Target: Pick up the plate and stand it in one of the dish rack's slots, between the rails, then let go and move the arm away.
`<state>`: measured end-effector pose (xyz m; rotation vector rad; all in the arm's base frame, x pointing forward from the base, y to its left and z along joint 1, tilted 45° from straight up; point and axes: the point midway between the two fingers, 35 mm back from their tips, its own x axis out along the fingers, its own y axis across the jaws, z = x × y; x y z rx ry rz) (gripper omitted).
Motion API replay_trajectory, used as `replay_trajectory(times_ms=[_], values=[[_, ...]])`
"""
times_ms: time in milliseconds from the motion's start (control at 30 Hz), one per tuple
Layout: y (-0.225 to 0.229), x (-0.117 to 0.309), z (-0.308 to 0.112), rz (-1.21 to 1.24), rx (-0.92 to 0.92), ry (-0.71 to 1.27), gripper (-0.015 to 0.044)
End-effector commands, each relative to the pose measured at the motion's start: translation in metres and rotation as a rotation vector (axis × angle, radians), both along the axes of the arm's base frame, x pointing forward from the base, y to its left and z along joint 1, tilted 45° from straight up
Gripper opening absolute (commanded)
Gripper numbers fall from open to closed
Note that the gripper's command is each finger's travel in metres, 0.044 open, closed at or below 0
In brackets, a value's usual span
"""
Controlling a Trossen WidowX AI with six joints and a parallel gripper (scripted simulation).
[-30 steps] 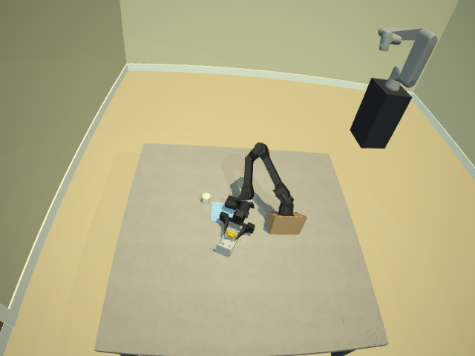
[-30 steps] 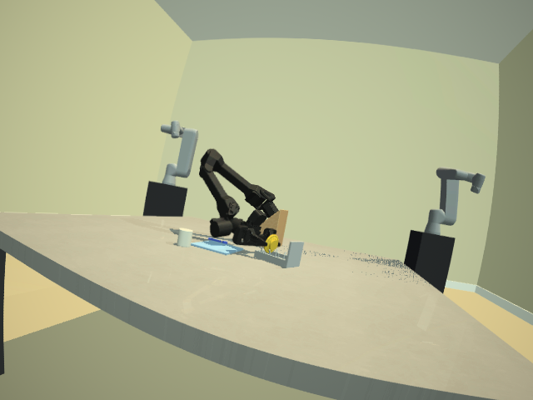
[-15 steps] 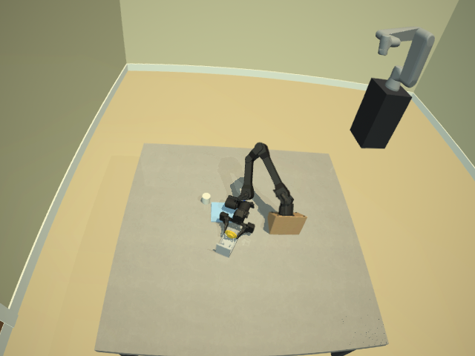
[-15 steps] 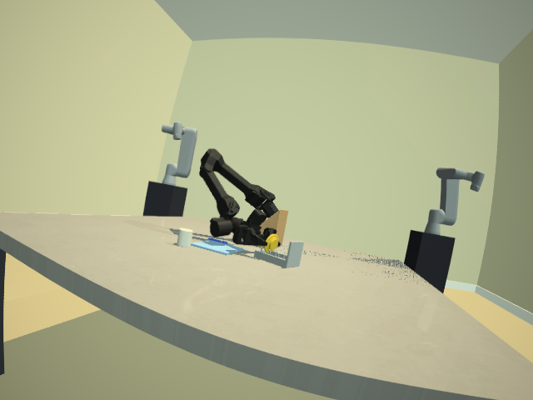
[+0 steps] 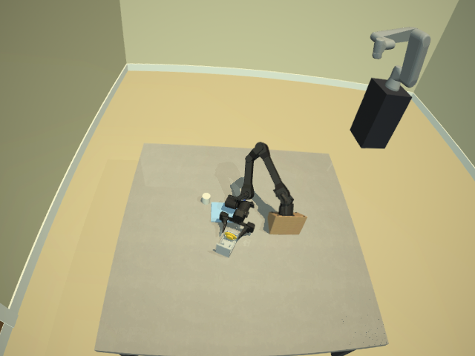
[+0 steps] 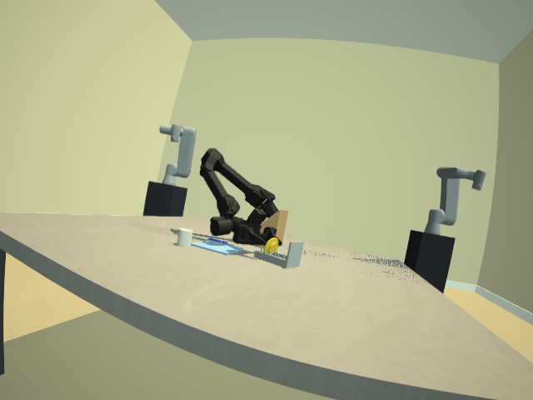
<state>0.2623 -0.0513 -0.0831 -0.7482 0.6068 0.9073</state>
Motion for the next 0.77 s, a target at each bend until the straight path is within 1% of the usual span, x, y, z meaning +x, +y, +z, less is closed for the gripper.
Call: replay_trajectory(times_ms=[0,200,267,433,733], values=[[0.016,0.007,0.019,0.006,-0.006,0.004,0.04],[0.066,0.013,0.068,0.003,0.002,0.007,0.04],[0.075,0.02,0.079,0.001,0.008,0.004,0.04],[0.077,0.02,0.08,-0.01,0.01,0.023,0.04],[0.086,0.014,0.072,-0.172,-0.007,0.272,0.04]])
